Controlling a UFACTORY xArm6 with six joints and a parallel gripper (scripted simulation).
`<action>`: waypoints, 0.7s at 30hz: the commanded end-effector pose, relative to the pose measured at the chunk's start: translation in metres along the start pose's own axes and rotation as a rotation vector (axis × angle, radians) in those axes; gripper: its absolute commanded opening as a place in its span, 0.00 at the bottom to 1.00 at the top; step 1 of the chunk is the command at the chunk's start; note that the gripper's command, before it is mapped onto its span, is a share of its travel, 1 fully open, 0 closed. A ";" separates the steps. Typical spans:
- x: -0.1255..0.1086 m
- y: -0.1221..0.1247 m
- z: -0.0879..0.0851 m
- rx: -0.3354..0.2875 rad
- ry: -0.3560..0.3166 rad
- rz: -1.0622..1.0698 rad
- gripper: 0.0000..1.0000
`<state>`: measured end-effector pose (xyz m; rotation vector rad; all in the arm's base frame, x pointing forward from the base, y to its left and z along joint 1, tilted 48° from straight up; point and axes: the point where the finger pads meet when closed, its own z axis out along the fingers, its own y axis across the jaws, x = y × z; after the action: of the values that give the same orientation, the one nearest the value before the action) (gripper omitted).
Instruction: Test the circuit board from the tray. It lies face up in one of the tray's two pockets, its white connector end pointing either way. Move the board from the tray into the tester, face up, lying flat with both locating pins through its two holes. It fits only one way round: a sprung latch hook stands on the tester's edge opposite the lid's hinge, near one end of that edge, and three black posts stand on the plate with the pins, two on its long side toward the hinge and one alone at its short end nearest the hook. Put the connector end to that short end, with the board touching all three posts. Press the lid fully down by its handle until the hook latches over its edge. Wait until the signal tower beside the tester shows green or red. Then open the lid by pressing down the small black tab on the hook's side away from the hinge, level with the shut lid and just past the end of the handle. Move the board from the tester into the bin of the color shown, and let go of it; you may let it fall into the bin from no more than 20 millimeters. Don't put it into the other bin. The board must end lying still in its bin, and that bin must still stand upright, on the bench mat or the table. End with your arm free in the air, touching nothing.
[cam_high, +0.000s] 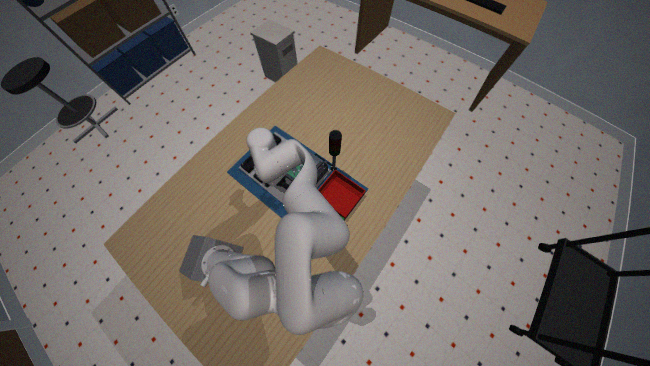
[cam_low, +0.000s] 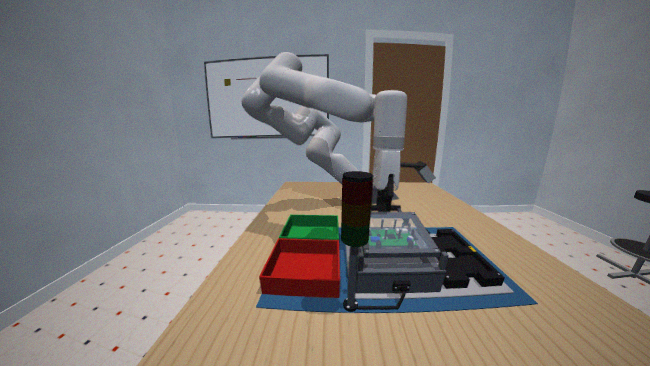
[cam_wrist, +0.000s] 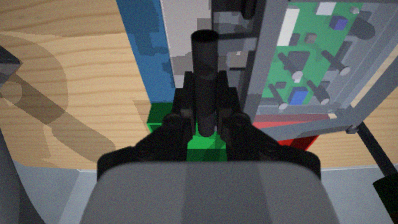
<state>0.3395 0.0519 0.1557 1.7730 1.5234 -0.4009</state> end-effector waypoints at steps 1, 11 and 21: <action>0.000 0.000 0.006 -0.002 0.002 0.001 0.00; 0.000 -0.001 0.019 -0.002 0.002 0.001 0.00; 0.000 -0.001 0.024 -0.002 0.002 0.001 0.00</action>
<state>0.3432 0.0365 0.1404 1.7731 1.5230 -0.3993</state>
